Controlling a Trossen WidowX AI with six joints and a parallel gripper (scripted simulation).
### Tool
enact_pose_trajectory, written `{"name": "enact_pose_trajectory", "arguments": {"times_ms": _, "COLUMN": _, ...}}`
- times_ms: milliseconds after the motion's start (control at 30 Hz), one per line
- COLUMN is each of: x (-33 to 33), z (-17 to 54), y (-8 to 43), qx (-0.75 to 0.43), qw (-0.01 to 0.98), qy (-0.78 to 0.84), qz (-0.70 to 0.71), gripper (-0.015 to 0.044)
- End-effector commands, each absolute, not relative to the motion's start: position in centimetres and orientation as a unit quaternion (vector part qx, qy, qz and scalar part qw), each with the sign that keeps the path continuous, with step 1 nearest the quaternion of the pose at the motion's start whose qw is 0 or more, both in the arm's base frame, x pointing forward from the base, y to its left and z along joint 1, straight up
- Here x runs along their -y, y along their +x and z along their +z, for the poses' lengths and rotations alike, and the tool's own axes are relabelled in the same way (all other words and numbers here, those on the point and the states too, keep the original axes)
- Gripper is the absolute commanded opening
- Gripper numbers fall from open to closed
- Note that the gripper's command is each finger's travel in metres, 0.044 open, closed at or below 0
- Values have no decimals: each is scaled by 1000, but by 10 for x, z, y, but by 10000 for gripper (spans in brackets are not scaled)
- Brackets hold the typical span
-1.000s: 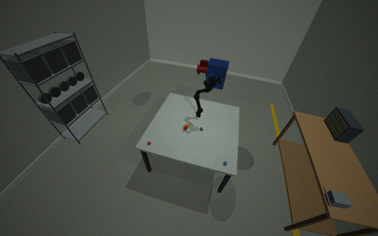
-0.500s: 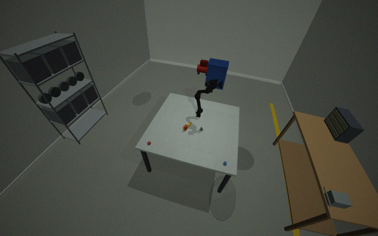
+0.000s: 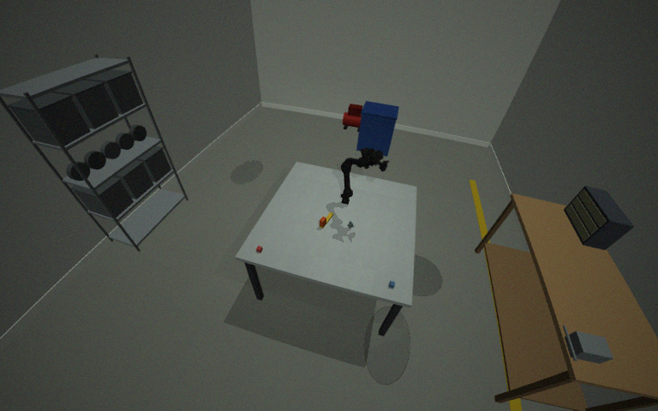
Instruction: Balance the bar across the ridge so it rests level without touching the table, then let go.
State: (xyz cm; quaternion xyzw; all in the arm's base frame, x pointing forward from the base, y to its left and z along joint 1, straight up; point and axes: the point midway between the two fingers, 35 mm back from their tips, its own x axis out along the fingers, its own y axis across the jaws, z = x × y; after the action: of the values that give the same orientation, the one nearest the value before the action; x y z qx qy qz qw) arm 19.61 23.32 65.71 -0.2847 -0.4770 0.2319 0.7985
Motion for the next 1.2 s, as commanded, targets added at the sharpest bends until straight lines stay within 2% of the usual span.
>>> {"name": "enact_pose_trajectory", "arguments": {"times_ms": 0, "x": -236, "z": 636, "y": 227, "qx": 440, "qw": 799, "qy": -350, "qz": 212, "gripper": 315}}
{"name": "enact_pose_trajectory", "arguments": {"times_ms": 533, "x": -203, "z": 540, "y": 334, "qx": 263, "qw": 737, "qy": -601, "qz": 162, "gripper": 315}}
{"name": "enact_pose_trajectory", "arguments": {"times_ms": 867, "x": -160, "z": 464, "y": 385, "qx": 132, "qw": 635, "qy": -740, "qz": 180, "gripper": 315}}
{"name": "enact_pose_trajectory", "arguments": {"times_ms": 1167, "x": -108, "z": 395, "y": 409, "qx": 21, "qw": 523, "qy": -820, "qz": 231, "gripper": 315}}
